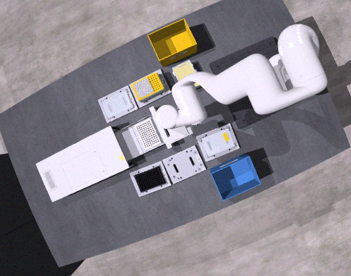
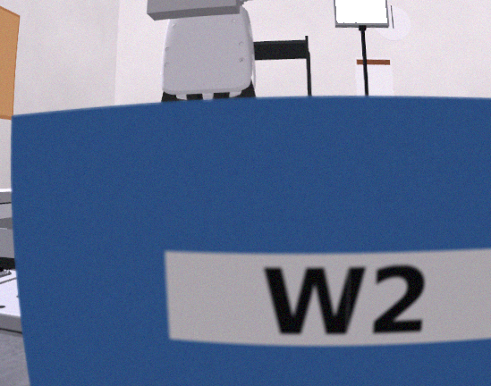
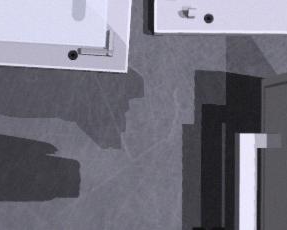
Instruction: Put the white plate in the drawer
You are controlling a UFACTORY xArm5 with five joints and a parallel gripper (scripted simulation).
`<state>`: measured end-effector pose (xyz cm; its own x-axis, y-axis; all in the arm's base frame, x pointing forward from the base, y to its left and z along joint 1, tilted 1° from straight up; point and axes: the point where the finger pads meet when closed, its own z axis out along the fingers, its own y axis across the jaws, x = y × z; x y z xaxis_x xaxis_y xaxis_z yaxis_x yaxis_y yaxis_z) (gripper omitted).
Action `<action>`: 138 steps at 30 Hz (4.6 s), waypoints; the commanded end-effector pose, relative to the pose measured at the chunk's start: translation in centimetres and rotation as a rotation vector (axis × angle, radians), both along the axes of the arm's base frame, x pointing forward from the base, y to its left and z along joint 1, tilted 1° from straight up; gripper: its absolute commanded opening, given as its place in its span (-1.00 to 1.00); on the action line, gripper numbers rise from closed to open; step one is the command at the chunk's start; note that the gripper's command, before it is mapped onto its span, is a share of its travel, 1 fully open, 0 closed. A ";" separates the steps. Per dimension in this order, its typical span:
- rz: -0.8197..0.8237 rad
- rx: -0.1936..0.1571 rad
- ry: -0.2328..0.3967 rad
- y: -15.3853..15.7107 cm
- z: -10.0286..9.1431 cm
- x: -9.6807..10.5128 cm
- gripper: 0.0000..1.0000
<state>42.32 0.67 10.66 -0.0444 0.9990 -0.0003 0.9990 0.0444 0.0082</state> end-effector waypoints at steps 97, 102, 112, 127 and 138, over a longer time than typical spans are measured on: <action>0.000 0.007 -0.004 0.2 -8.8 3.7 -1.00; 0.000 0.007 -0.004 0.2 -8.8 4.1 -1.00; 0.000 0.007 -0.004 0.3 -8.8 5.2 -1.00; 0.000 0.007 -0.004 0.4 -8.8 7.4 -1.00; 0.000 0.007 -0.004 0.4 -8.8 8.8 -1.00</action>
<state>50.50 1.10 1.74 -0.0444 0.9990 -0.0002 0.9990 0.0444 0.0085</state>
